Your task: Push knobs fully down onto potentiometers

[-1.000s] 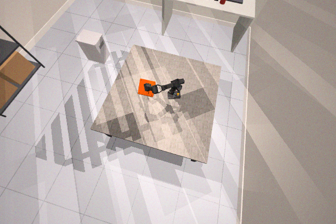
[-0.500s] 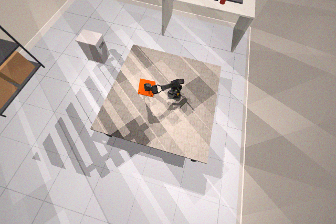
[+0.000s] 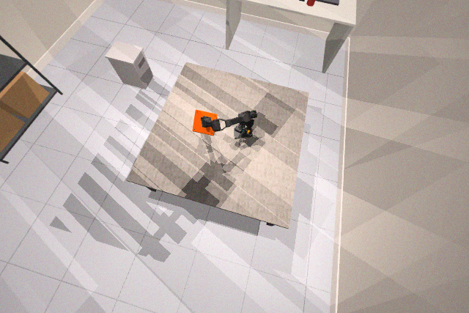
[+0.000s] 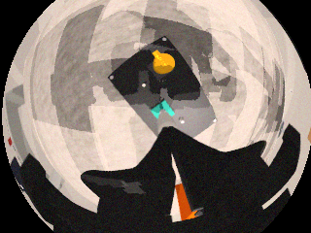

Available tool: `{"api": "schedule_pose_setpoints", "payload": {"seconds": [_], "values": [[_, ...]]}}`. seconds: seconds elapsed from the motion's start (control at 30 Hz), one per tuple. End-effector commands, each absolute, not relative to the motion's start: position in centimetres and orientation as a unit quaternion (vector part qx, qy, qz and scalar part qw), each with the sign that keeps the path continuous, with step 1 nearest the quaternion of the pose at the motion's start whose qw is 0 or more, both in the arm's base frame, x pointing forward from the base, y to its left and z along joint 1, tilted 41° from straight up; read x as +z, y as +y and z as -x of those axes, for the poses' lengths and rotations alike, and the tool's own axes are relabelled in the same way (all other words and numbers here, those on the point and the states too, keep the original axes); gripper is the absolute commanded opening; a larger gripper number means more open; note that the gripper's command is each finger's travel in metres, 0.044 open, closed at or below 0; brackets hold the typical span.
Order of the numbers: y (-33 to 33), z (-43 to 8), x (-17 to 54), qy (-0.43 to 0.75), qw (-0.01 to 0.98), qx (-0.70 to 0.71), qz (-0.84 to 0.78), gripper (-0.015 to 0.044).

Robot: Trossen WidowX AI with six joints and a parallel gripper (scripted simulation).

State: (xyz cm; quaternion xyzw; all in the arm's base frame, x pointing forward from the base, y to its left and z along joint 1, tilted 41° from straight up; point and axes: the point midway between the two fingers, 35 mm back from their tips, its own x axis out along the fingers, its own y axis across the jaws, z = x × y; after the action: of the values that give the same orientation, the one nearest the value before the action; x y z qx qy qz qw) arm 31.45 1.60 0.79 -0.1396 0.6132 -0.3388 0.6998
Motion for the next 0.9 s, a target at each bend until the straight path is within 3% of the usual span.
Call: {"api": "schedule_pose_setpoints", "payload": {"seconds": [0.0, 0.87], "values": [[0.40, -31.66, -0.33, 0.614, 0.694, -0.350, 0.136, 0.0000], [-0.12, -31.66, -0.92, 0.614, 0.694, -0.350, 0.136, 0.0000]]}}
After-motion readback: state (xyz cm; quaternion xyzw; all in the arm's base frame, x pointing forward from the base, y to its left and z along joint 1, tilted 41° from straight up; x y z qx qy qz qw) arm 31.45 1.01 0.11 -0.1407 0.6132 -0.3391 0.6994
